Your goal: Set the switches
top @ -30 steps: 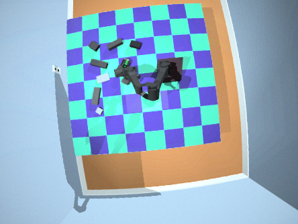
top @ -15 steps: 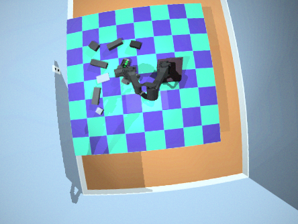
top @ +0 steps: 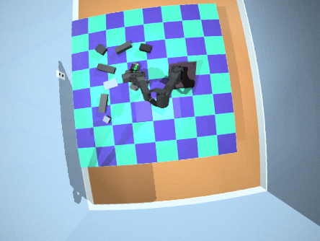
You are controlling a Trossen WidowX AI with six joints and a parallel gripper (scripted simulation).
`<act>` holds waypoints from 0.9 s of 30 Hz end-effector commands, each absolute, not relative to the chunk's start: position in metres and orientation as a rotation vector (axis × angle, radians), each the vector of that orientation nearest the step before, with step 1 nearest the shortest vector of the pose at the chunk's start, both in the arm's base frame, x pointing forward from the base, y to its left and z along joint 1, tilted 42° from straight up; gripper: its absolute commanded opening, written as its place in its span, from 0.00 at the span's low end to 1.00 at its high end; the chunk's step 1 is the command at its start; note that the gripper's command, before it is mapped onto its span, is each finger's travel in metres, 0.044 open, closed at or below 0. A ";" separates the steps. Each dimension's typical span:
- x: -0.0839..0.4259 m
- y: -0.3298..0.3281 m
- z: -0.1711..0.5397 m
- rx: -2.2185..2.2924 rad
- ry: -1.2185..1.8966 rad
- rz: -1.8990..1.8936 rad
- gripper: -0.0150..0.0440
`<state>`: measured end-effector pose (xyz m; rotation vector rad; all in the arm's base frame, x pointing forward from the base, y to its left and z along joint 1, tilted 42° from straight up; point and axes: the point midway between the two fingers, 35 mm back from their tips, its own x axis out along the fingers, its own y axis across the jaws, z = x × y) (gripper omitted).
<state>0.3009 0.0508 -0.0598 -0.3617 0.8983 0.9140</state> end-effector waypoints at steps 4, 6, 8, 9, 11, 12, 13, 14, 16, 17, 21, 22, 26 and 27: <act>0.304 0.049 -0.061 -0.366 0.899 0.915 0.25; 0.304 0.049 -0.061 -0.366 0.899 0.914 0.25; 0.305 0.049 -0.061 -0.366 0.899 0.914 0.25; 0.306 0.048 -0.061 -0.366 0.899 0.914 0.25; 0.308 0.047 -0.062 -0.366 0.898 0.914 0.25; 0.309 0.047 -0.062 -0.366 0.898 0.914 0.25; 0.310 0.046 -0.063 -0.366 0.898 0.914 0.25; 0.312 0.046 -0.063 -0.366 0.898 0.914 0.25; 0.304 0.043 -0.054 -0.359 0.901 0.917 0.25; 0.302 0.037 -0.045 -0.362 0.901 0.916 0.25; 0.291 0.018 -0.018 -0.367 0.900 0.914 0.25; 0.291 0.018 -0.018 -0.367 0.900 0.914 0.25; 0.291 0.018 -0.018 -0.367 0.900 0.914 0.25; 0.291 0.017 -0.018 -0.367 0.902 0.916 0.25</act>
